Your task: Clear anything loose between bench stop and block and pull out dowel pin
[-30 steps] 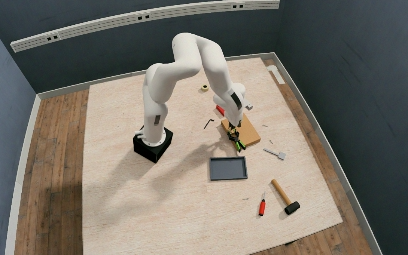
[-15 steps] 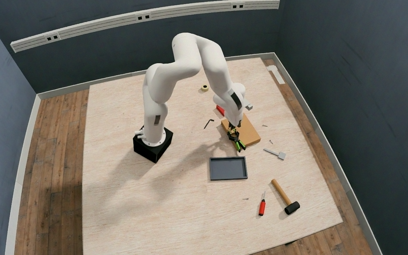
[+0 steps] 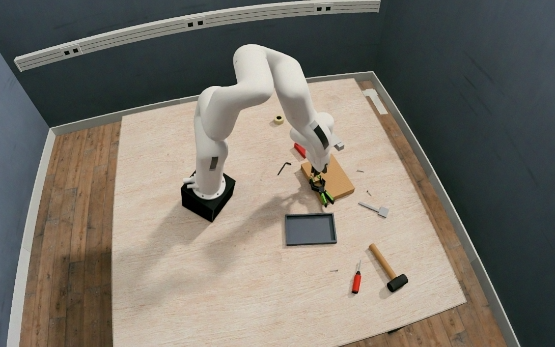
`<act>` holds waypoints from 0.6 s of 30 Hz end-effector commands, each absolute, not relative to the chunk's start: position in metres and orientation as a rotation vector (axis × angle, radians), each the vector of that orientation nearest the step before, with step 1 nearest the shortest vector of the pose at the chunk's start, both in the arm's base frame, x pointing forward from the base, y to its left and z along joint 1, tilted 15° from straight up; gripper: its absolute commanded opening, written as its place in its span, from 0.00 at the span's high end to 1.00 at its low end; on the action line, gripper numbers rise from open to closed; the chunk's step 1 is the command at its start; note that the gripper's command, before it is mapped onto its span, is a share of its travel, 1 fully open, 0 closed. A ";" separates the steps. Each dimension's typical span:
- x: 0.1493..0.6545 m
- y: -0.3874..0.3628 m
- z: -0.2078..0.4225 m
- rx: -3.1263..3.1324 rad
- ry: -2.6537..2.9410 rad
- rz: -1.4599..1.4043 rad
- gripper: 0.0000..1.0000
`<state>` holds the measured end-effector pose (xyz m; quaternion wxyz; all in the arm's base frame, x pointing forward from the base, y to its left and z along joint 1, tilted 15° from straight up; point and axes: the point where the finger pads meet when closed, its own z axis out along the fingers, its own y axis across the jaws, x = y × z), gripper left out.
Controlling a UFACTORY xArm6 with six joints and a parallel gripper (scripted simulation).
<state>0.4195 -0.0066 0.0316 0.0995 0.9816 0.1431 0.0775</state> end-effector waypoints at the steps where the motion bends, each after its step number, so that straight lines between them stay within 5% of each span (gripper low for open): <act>1: 0.420 -0.006 0.034 2.915 0.348 0.243 1.00; 18: 0.417 -0.002 0.054 2.932 0.228 0.255 1.00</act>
